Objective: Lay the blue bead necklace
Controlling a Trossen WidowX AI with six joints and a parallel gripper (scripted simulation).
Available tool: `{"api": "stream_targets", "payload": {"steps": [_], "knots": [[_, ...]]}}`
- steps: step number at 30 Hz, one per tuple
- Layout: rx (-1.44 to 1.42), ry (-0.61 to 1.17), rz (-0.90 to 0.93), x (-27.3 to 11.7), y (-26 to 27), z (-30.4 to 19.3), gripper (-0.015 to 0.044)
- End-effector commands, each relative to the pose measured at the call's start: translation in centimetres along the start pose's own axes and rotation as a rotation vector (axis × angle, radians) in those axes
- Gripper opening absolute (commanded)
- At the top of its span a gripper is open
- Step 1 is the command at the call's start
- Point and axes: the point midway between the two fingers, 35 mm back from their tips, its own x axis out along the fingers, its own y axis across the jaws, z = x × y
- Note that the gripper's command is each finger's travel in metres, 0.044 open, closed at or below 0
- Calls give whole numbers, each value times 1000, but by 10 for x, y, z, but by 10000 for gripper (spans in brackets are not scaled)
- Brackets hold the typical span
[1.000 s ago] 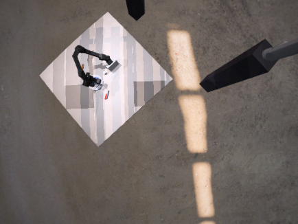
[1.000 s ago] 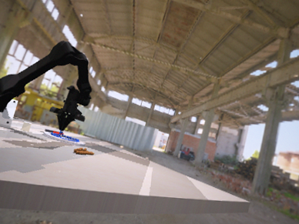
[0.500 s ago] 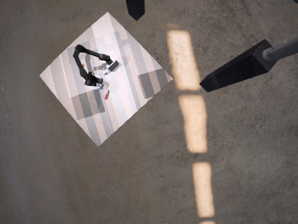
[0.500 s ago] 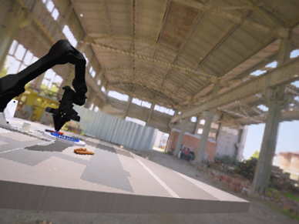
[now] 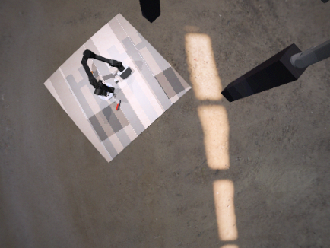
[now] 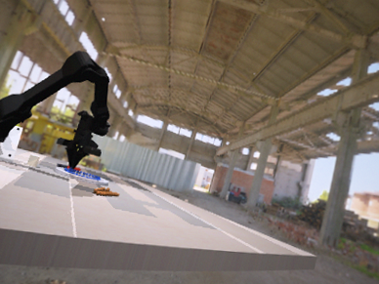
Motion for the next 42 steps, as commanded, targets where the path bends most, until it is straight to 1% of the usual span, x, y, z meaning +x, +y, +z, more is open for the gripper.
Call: {"api": "stream_targets", "payload": {"steps": [1, 9, 22, 26, 29, 30, 34, 42], "knots": [[-5, 11, 0, 4, 0, -2, 0], [-5, 11, 0, 4, 0, -2, 0], [1, 0, -1, 0, 0, 0, 341], [-2, 6, 0, -11, 0, -1, 440], [-5, 10, 1, -18, 0, -1, 440], [-10, 14, -3, -10, 0, -2, 440], [-5, 11, 0, -18, 0, -2, 440], [-5, 10, 1, -19, 0, -2, 440]]}}
